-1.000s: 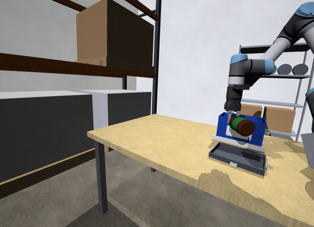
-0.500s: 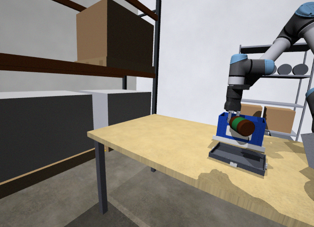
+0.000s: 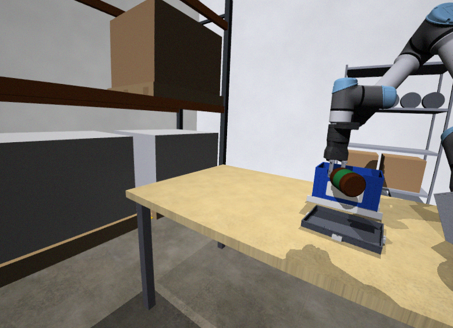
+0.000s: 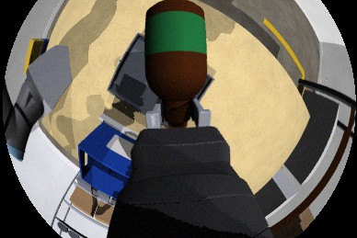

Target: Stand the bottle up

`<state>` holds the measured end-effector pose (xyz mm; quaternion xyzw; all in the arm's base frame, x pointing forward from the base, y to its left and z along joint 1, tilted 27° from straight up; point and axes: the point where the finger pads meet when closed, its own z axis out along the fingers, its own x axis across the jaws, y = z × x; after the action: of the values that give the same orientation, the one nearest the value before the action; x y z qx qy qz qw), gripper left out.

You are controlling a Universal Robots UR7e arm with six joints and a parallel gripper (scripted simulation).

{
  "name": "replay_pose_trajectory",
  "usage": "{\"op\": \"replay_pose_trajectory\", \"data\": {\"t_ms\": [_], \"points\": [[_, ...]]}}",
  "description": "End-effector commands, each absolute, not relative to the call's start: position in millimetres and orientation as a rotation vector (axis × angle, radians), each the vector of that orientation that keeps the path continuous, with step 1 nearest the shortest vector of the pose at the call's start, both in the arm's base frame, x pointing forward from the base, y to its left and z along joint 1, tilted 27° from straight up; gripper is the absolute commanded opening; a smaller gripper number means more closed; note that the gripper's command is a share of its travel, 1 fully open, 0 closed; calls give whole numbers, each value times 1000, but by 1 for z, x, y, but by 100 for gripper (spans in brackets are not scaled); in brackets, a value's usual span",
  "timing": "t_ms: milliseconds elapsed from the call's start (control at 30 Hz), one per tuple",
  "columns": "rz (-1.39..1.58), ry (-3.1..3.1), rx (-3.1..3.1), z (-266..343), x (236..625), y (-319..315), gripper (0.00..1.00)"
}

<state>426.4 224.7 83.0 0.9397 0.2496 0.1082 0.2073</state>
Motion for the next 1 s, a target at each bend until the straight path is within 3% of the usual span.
{"op": "replay_pose_trajectory", "data": {"t_ms": [0, 967], "points": [[314, 648, 2631, 83, 427, 225, 0], [321, 615, 2641, 83, 427, 225, 0]]}}
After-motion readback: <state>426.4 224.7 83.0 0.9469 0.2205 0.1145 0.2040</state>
